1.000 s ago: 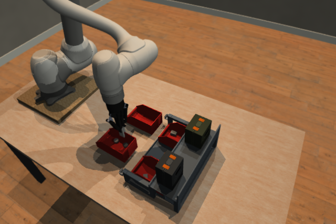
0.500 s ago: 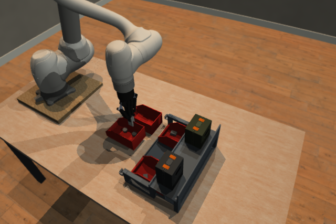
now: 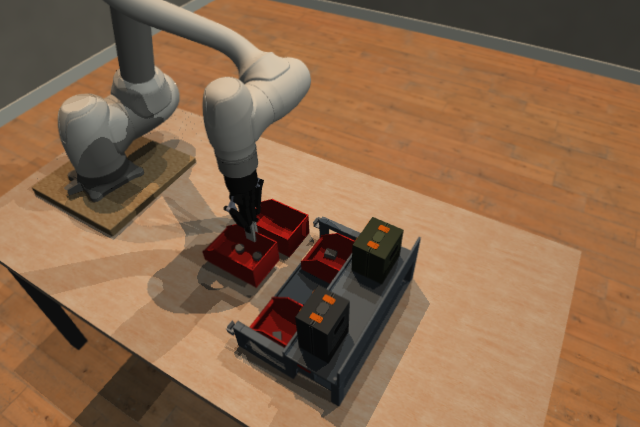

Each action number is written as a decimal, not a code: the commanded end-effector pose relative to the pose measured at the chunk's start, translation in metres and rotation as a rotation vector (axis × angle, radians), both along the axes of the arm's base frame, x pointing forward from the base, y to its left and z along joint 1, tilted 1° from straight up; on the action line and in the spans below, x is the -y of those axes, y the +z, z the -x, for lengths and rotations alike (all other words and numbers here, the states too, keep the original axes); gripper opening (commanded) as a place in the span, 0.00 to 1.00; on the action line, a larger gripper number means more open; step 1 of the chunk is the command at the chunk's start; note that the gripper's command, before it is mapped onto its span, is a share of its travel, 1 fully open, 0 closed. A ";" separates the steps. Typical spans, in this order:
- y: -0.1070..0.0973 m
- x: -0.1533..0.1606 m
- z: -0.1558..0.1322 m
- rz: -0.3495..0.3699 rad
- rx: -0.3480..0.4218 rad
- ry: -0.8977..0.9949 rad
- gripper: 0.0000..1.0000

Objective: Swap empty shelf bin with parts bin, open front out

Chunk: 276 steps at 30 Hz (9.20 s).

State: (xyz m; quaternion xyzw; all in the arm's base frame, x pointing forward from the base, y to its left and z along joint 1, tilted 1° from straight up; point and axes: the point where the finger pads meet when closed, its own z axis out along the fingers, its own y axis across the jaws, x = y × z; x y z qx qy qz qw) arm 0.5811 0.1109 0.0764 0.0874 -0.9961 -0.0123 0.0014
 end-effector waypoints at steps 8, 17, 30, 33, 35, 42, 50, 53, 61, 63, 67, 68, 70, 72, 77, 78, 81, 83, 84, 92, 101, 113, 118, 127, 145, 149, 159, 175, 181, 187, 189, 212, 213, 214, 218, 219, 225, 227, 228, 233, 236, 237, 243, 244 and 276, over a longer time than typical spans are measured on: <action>0.000 -0.006 -0.034 0.000 0.000 0.000 0.10; 0.000 -0.006 -0.035 0.000 0.000 0.000 0.10; 0.004 -0.007 -0.039 0.018 -0.100 0.003 0.10; 0.004 -0.007 -0.040 0.021 -0.116 0.003 0.10; 0.005 -0.007 -0.041 0.025 -0.139 0.004 0.10; 0.005 -0.007 -0.041 0.027 -0.148 0.004 0.10; 0.005 -0.007 -0.041 0.027 -0.148 0.004 0.10; 0.005 -0.007 -0.041 0.027 -0.148 0.004 0.10; 0.005 -0.007 -0.042 0.027 -0.148 0.004 0.10; 0.005 -0.007 -0.042 0.027 -0.148 0.004 0.10; 0.005 -0.007 -0.042 0.027 -0.148 0.004 0.10; 0.005 -0.007 -0.043 0.027 -0.148 0.004 0.10; 0.005 -0.008 -0.043 0.027 -0.148 0.004 0.10; 0.005 -0.008 -0.044 0.027 -0.148 0.004 0.10; 0.005 -0.008 -0.046 0.027 -0.148 0.004 0.10; 0.005 -0.008 -0.046 0.027 -0.148 0.004 0.10; 0.005 -0.008 -0.048 0.027 -0.148 0.004 0.10; 0.005 -0.008 -0.048 0.027 -0.148 0.004 0.10; 0.005 -0.008 -0.048 0.027 -0.148 0.004 0.10; 0.005 -0.009 -0.054 0.027 -0.148 0.004 0.10; 0.005 -0.011 -0.060 0.027 -0.148 0.004 0.10; 0.005 -0.013 -0.073 0.027 -0.148 0.004 0.10; 0.005 -0.013 -0.076 0.027 -0.148 0.004 0.10; 0.005 -0.015 -0.087 0.027 -0.148 0.004 0.10; 0.004 -0.019 -0.106 0.027 -0.148 0.004 0.10; 0.004 -0.019 -0.111 0.027 -0.148 0.004 0.10; 0.004 -0.021 -0.118 0.027 -0.148 0.004 0.10; 0.004 -0.023 -0.128 0.027 -0.148 0.004 0.10; 0.004 -0.023 -0.131 0.027 -0.148 0.004 0.10; 0.004 -0.023 -0.133 0.027 -0.148 0.004 0.10; 0.004 -0.023 -0.133 0.027 -0.148 0.004 0.10; 0.004 -0.024 -0.135 0.027 -0.148 0.004 0.10; 0.004 -0.024 -0.135 0.027 -0.148 0.004 0.10; 0.004 -0.024 -0.135 0.027 -0.148 0.004 0.10; 0.004 -0.024 -0.135 0.027 -0.148 0.004 0.10; 0.004 -0.024 -0.135 0.027 -0.148 0.004 0.10; 0.004 -0.024 -0.135 0.027 -0.148 0.004 0.10; 0.003 -0.024 -0.135 0.027 -0.148 0.004 0.10; 0.003 -0.024 -0.135 0.027 -0.148 0.004 0.10; 0.000 -0.024 -0.135 0.027 -0.148 0.004 0.10; -0.001 -0.024 -0.135 0.027 -0.148 0.004 0.10; -0.001 -0.024 -0.135 0.027 -0.148 0.004 0.10; -0.005 -0.024 -0.135 0.027 -0.148 0.004 0.10; -0.006 -0.024 -0.135 0.027 -0.148 0.004 0.10; -0.007 -0.024 -0.136 0.027 -0.145 0.004 0.10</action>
